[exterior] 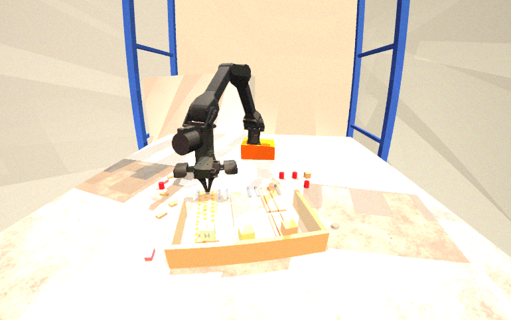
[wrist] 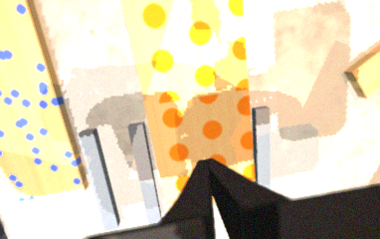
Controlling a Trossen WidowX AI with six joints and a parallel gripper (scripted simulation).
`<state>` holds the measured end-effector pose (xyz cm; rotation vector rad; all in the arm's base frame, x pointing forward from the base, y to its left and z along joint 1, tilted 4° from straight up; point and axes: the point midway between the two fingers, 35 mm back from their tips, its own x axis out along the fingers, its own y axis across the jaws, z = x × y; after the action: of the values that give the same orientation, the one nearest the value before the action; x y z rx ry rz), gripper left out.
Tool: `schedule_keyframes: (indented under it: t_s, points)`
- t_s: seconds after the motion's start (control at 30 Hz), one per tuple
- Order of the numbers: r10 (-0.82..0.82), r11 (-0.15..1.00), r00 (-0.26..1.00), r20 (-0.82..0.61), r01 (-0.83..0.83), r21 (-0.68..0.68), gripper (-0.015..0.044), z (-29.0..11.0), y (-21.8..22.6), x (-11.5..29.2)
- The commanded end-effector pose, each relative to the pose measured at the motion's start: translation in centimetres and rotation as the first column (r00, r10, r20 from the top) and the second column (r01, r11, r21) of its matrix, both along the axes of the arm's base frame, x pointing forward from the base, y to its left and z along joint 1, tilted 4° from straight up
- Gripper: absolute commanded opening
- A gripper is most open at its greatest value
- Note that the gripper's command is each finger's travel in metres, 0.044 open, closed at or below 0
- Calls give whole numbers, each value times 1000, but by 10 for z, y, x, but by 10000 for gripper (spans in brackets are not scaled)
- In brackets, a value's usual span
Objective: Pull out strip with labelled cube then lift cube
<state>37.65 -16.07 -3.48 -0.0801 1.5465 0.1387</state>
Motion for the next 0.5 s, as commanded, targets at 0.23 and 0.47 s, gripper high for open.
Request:
schedule_keyframes:
  t_s: [0.23, 0.47]
  points:
    - [-2, 1000, 1000, -20, 2, 1, 0, -5, -2, -23]
    - [-2, 1000, 1000, -21, 2, 1, 0, -5, -4, -34]
